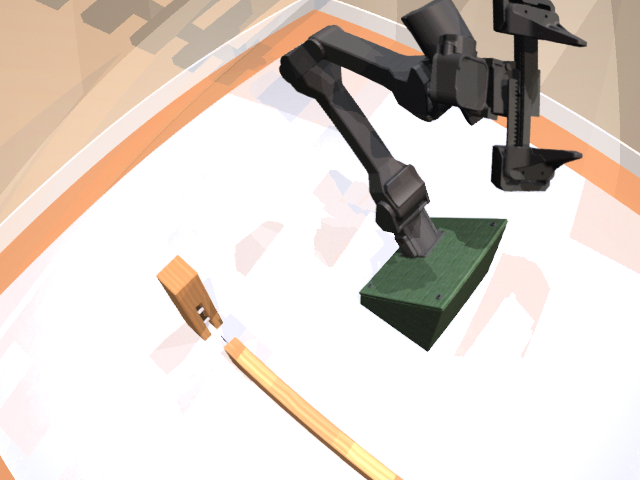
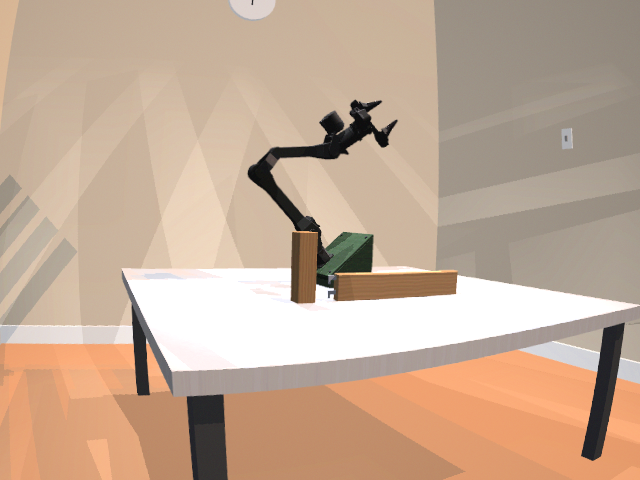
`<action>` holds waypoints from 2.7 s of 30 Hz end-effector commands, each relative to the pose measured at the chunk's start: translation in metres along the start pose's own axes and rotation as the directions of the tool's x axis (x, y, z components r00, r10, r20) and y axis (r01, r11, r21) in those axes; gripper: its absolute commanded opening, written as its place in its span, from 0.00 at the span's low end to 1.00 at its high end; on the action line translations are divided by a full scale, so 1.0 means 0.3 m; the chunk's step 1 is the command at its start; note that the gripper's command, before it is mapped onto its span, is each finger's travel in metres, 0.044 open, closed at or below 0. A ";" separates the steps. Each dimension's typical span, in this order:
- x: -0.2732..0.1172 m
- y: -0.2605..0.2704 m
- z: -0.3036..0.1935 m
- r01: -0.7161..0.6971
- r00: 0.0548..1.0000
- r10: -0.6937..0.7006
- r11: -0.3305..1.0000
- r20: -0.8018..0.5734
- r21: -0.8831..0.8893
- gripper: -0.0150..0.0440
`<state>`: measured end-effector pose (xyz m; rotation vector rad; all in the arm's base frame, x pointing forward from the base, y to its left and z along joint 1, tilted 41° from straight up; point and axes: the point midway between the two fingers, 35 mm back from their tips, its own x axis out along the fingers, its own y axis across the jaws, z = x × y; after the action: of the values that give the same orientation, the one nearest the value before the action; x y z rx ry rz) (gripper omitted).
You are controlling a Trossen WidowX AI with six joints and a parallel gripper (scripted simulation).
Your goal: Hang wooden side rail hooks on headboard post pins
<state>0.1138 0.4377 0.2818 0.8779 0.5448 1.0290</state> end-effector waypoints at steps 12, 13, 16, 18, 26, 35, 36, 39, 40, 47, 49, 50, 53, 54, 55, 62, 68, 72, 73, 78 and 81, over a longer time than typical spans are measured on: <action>-0.135 -0.482 0.354 0.467 0.813 -0.526 0.329 0.251 -0.821 1.00; -0.151 -0.504 0.372 0.467 0.793 -0.550 0.270 0.263 -0.842 1.00; -0.201 -0.568 0.423 0.442 0.729 -0.616 0.092 0.297 -0.893 1.00; -0.238 -0.609 0.456 0.404 0.683 -0.657 -0.024 0.319 -0.914 1.00; -0.412 -0.752 0.571 0.107 0.470 -0.793 -0.384 0.387 -0.917 1.00; -0.644 -0.868 0.666 -0.389 0.197 -0.883 -0.470 0.427 -0.792 1.00; -0.671 -0.877 0.674 -0.445 0.166 -0.888 -0.455 0.428 -0.771 1.00; -0.755 -0.903 0.695 -0.603 0.070 -0.900 -0.382 0.431 -0.700 1.00; -0.783 -0.910 0.701 -0.651 0.038 -0.902 -0.349 0.430 -0.674 1.00; -0.984 -0.942 0.729 -0.892 -0.182 -0.892 -0.028 0.414 -0.452 1.00; -1.041 -0.945 0.733 -0.923 -0.243 -0.881 0.083 0.405 -0.375 1.00; -1.070 -0.946 0.734 -0.932 -0.274 -0.875 0.139 0.400 -0.334 1.00; -1.154 -0.944 0.734 -0.931 -0.361 -0.850 0.304 0.383 -0.204 1.00; -1.182 -0.942 0.733 -0.921 -0.390 -0.841 0.357 0.376 -0.158 1.00; -1.210 -0.939 0.732 -0.907 -0.418 -0.830 0.407 0.369 -0.110 1.00; -1.293 -0.928 0.725 -0.836 -0.501 -0.794 0.546 0.345 0.043 1.00; -1.293 -0.928 0.725 -0.836 -0.501 -0.794 0.546 0.345 0.043 1.00; -1.293 -0.928 0.725 -0.836 -0.501 -0.794 0.546 0.345 0.043 1.00; -1.293 -0.928 0.725 -0.836 -0.501 -0.794 0.546 0.345 0.043 1.00; -1.293 -0.928 0.725 -0.836 -0.501 -0.794 0.546 0.345 0.043 1.00; -1.293 -0.928 0.725 -0.836 -0.501 -0.794 0.546 0.345 0.043 1.00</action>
<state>0.2487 -0.0558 0.1687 2.4699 -1.1935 -0.9870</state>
